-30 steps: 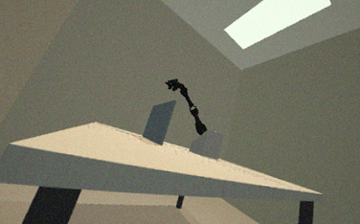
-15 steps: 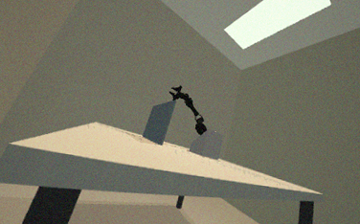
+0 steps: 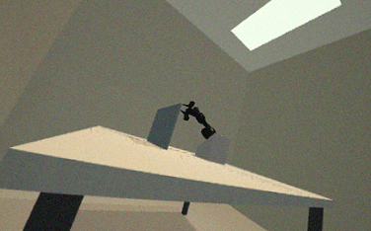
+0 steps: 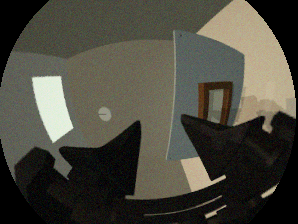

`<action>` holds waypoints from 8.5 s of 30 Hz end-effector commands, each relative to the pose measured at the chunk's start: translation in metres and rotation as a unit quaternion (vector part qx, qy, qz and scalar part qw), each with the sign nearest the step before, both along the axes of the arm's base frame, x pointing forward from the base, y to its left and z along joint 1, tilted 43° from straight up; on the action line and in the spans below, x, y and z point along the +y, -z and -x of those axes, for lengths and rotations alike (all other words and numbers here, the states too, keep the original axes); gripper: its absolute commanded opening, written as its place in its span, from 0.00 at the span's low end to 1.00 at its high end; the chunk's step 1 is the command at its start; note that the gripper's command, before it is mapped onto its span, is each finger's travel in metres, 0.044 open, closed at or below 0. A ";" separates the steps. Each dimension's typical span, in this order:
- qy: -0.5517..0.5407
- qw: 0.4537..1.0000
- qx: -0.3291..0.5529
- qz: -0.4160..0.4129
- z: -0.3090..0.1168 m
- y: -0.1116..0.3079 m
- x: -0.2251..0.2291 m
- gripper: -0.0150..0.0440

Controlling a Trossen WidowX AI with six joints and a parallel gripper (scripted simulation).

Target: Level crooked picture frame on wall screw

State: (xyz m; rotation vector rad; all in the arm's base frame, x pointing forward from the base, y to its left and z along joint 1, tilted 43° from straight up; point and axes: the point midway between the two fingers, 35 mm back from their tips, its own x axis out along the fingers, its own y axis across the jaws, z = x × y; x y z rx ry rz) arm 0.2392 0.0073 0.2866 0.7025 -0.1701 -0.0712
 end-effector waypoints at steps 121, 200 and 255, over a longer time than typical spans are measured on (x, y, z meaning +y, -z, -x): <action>-0.007 0.999 0.026 0.021 0.009 0.086 -0.038 0.69; -0.007 0.999 0.023 0.023 -0.110 0.120 -0.091 0.69; -0.007 0.999 0.023 0.023 -0.110 0.121 -0.091 0.38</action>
